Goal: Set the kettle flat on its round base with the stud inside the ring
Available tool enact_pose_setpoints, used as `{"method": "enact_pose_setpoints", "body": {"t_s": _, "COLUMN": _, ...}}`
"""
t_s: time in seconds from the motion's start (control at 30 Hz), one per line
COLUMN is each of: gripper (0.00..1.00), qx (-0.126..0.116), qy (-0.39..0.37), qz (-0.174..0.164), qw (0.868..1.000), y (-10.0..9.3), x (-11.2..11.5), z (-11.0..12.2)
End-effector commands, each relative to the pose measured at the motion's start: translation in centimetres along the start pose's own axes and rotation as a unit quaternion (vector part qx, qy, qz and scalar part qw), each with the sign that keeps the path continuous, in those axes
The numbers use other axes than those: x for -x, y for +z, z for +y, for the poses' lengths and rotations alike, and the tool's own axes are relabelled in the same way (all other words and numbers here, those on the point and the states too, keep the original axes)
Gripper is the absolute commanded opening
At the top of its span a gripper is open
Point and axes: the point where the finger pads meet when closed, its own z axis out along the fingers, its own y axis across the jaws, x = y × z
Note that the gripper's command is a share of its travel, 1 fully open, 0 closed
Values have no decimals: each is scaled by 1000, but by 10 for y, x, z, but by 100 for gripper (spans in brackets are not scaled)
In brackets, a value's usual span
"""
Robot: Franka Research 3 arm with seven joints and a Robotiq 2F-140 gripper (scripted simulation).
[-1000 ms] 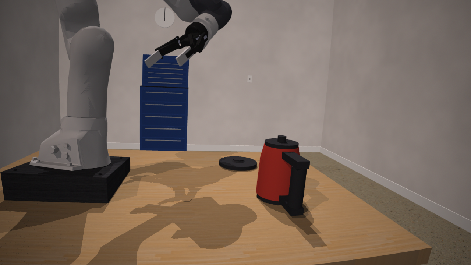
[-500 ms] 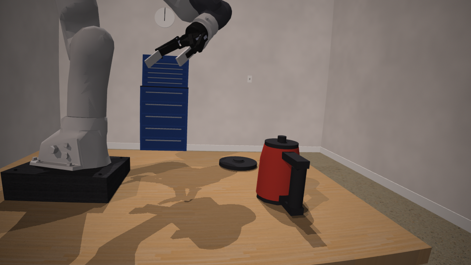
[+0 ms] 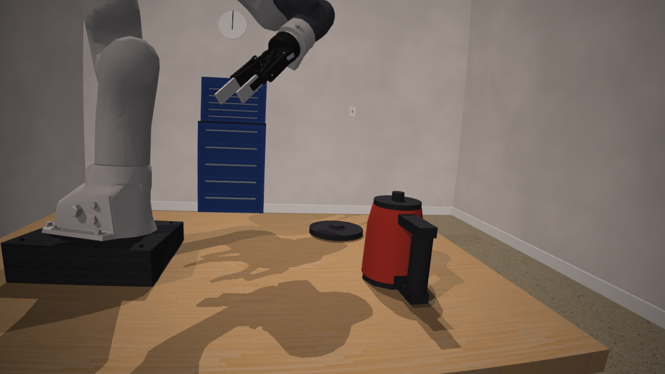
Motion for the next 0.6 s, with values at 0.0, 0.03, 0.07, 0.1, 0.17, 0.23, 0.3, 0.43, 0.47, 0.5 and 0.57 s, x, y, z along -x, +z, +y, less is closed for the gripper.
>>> {"method": "enact_pose_setpoints", "body": {"t_s": 0.0, "gripper": 47, "qx": -26, "qy": 68, "qz": 30, "qw": 997, "y": -5, "x": -21, "z": 9}}
{"method": "enact_pose_setpoints", "body": {"t_s": 0.03, "gripper": 47, "qx": -35, "qy": 87, "qz": 38, "qw": 995, "y": -7, "x": -27, "z": 13}}
{"method": "enact_pose_setpoints", "body": {"t_s": 0.07, "gripper": 47, "qx": -35, "qy": 87, "qz": 38, "qw": 995, "y": -7, "x": -27, "z": 13}}
{"method": "enact_pose_setpoints", "body": {"t_s": 0.1, "gripper": 47, "qx": -35, "qy": 87, "qz": 38, "qw": 995, "y": -7, "x": -27, "z": 13}}
{"method": "enact_pose_setpoints", "body": {"t_s": 0.17, "gripper": 47, "qx": -56, "qy": 130, "qz": 55, "qw": 988, "y": -11, "x": -40, "z": 23}}
{"method": "enact_pose_setpoints", "body": {"t_s": 0.23, "gripper": 47, "qx": -81, "qy": 180, "qz": 74, "qw": 978, "y": -15, "x": -55, "z": 35}}
{"method": "enact_pose_setpoints", "body": {"t_s": 0.3, "gripper": 47, "qx": -102, "qy": 218, "qz": 87, "qw": 967, "y": -20, "x": -71, "z": 51}}
{"method": "enact_pose_setpoints", "body": {"t_s": 0.43, "gripper": 47, "qx": -144, "qy": 284, "qz": 107, "qw": 942, "y": -31, "x": -101, "z": 94}}
{"method": "enact_pose_setpoints", "body": {"t_s": 0.47, "gripper": 47, "qx": -154, "qy": 300, "qz": 112, "qw": 935, "y": -33, "x": -108, "z": 106}}
{"method": "enact_pose_setpoints", "body": {"t_s": 0.5, "gripper": 47, "qx": -165, "qy": 317, "qz": 116, "qw": 927, "y": -35, "x": -114, "z": 120}}
{"method": "enact_pose_setpoints", "body": {"t_s": 0.57, "gripper": 47, "qx": -185, "qy": 351, "qz": 124, "qw": 909, "y": -38, "x": -125, "z": 149}}
